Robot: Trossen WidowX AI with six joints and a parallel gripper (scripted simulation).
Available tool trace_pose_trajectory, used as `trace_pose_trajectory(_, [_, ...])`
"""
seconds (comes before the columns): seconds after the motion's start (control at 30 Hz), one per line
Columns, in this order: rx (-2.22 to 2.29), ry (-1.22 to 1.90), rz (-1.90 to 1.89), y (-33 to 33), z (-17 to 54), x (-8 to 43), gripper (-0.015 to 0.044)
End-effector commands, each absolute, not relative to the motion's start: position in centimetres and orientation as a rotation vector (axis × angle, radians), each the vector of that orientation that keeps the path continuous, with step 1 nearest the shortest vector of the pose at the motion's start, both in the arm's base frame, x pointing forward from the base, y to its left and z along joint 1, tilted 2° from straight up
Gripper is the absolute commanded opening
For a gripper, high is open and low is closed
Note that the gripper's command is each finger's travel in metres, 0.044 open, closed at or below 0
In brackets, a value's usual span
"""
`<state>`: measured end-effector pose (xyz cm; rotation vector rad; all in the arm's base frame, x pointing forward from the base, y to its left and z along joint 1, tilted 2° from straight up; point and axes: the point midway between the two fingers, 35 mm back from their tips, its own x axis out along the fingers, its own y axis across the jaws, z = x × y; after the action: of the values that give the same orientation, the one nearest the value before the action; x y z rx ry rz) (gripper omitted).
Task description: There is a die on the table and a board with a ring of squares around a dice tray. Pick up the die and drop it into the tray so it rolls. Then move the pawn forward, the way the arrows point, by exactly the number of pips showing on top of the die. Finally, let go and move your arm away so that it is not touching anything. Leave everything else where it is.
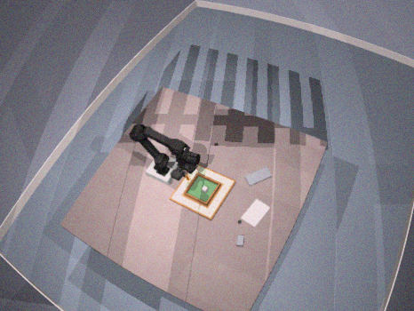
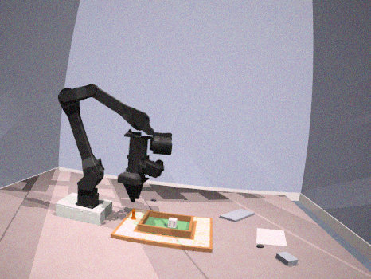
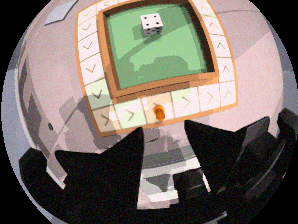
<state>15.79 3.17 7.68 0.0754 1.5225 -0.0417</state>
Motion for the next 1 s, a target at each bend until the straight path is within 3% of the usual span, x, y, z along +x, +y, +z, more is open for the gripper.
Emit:
trace_pose_trajectory(0.0, [0.075, 1.526, -0.05, 3.2, 7.1, 15.6, 0.02])
trace_pose_trajectory(0.97, [0.075, 1.526, -0.05, 3.3, 2.3, 15.8, 0.02])
